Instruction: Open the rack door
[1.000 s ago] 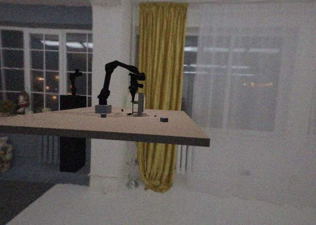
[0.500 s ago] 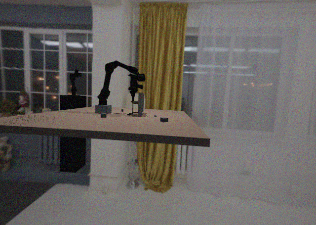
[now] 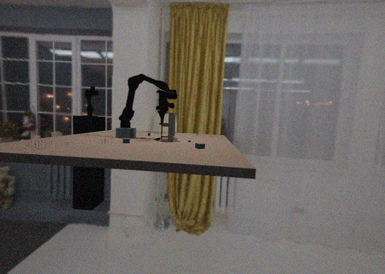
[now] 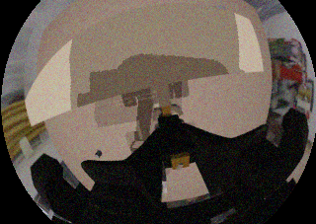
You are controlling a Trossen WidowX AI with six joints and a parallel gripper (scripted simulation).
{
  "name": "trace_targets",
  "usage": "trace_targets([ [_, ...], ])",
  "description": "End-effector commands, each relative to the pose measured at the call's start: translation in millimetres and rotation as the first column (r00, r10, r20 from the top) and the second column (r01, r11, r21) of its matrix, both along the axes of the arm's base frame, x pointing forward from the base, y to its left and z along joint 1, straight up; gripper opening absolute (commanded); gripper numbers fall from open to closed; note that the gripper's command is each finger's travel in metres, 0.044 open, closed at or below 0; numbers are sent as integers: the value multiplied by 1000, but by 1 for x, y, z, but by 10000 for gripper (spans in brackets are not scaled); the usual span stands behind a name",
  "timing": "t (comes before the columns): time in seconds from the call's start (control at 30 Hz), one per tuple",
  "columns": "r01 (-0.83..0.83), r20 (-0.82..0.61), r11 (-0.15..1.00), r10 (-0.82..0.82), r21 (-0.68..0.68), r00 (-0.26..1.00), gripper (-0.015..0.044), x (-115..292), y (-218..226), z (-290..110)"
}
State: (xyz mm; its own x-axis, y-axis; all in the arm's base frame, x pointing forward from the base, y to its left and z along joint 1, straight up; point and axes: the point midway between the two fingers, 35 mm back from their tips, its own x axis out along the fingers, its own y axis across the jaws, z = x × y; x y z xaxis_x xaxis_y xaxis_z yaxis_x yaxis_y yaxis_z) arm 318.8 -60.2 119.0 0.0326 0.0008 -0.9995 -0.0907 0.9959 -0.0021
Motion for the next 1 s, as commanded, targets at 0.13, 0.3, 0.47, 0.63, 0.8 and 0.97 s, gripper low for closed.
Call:
trace_targets([
  [0.13, 321, -6, 947, -321, 8, 947, 20, -1, 0, -2],
  [0.3, 542, -9, 840, -542, 14, 840, 20, -1, 0, -2],
  [0.47, 730, -13, 683, -730, 19, 683, 20, -1, 0, -2],
  [0.63, 875, -18, 484, -875, 23, 484, 20, -1, 0, -2],
  [0.8, 966, -25, 256, -966, 26, 256, 20, -1, 0, -2],
  [0.97, 1000, -32, 12, -999, 27, 13, 20, -1, 0, -2],
])
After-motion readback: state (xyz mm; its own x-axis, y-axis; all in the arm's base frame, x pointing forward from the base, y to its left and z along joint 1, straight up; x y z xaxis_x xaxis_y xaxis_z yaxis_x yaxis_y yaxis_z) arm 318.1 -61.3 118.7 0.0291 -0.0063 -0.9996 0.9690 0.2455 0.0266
